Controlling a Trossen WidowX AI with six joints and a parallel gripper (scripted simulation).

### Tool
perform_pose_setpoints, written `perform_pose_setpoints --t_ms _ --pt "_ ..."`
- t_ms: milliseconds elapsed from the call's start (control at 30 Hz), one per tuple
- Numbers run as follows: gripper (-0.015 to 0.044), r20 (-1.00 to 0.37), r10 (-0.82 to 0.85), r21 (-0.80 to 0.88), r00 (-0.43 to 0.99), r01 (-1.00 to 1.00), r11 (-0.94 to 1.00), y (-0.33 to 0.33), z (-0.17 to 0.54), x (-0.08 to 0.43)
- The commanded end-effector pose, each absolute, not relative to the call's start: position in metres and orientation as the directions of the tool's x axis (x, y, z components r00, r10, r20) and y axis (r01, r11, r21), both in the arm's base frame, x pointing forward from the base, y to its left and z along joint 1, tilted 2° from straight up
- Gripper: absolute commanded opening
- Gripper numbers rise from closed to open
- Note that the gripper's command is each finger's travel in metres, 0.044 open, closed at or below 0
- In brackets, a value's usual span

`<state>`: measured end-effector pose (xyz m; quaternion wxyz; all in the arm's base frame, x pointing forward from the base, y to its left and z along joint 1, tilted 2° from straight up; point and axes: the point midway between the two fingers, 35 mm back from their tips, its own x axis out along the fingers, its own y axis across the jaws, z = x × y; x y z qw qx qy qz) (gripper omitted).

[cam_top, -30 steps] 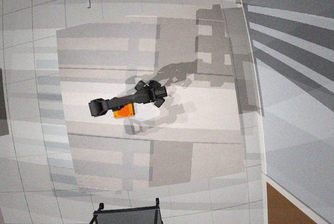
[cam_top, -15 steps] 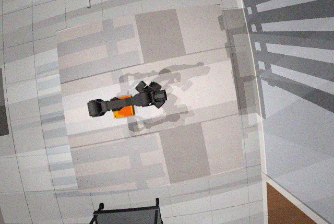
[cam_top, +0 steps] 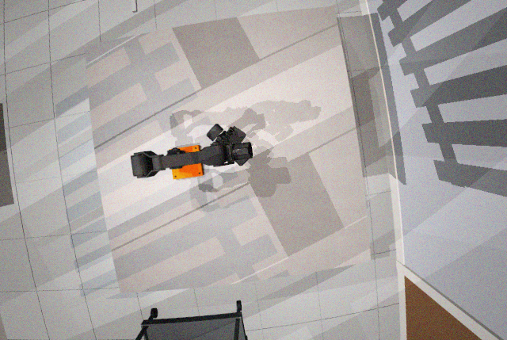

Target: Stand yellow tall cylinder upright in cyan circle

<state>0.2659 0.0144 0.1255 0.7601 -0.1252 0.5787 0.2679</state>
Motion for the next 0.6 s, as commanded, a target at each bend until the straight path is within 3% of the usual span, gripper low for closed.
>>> perform_pose_setpoints --t_ms 0,567 --pt "0.0105 -0.935 0.284 0.125 0.213 -0.55 0.826 0.0139 0.1256 0.2667" --pt "0.0105 -0.882 0.363 0.159 0.3 -0.537 0.829 0.0118 0.1218 0.2708"
